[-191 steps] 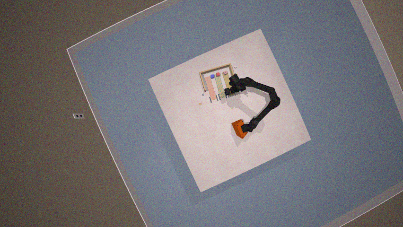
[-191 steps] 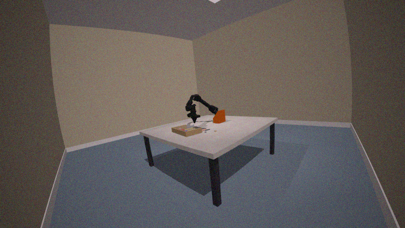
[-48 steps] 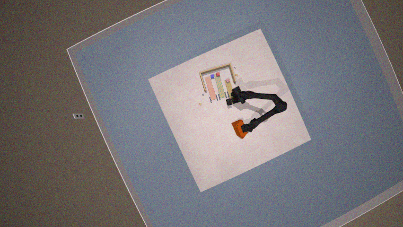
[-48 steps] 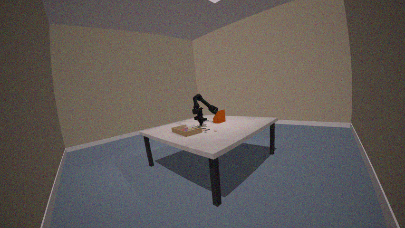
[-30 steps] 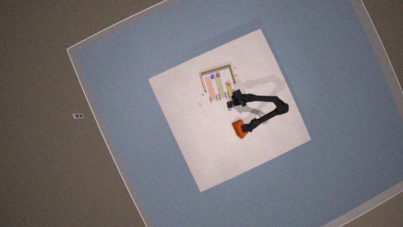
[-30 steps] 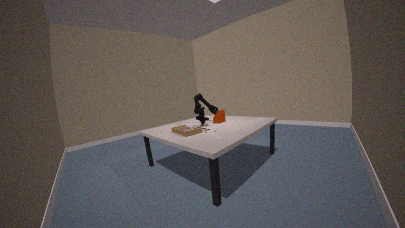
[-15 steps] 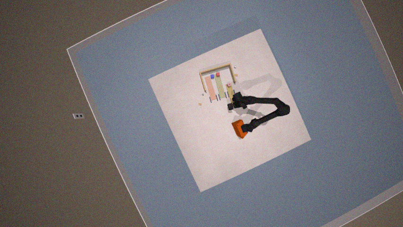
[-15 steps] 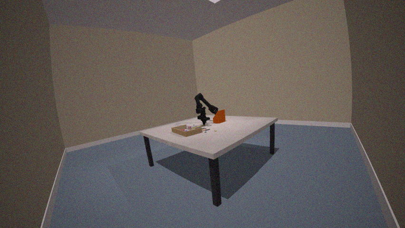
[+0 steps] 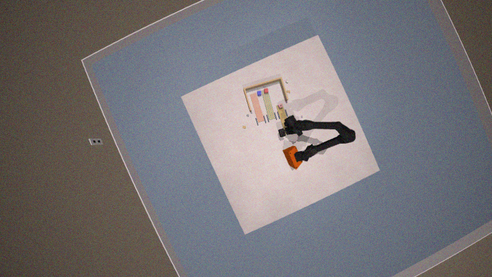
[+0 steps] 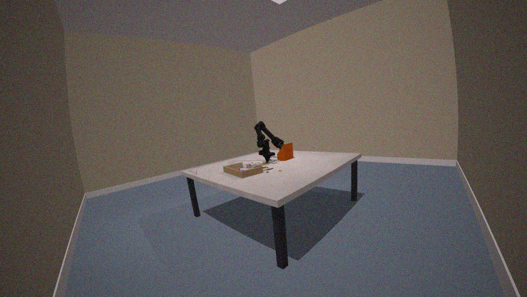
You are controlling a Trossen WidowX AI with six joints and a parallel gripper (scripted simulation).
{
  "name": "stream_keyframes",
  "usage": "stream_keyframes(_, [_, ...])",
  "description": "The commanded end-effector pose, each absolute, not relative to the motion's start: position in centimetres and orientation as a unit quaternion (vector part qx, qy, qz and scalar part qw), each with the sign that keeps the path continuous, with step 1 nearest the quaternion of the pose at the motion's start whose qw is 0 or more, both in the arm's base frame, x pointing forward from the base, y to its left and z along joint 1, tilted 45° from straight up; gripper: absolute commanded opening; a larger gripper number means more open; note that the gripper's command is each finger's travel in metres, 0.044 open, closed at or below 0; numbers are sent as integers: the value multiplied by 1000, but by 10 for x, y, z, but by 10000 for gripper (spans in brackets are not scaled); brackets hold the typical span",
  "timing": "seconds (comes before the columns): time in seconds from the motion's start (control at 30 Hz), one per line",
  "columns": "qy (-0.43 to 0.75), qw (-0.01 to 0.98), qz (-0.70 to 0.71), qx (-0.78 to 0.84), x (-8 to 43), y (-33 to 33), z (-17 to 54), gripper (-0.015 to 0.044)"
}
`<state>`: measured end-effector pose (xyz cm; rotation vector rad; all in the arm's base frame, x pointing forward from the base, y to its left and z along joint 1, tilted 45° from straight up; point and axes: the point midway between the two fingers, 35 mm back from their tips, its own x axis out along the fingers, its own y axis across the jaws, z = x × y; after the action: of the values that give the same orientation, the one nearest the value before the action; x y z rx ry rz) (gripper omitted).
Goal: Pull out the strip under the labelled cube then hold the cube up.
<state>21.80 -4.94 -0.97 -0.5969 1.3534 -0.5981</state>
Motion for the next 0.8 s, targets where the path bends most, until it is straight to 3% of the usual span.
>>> stream_keyframes(0.0, [618, 688, -270, -268, 203, -53, -14, 0])
stream_keyframes(0.77, [618, 688, -270, -268, 191, -53, -16, 0])
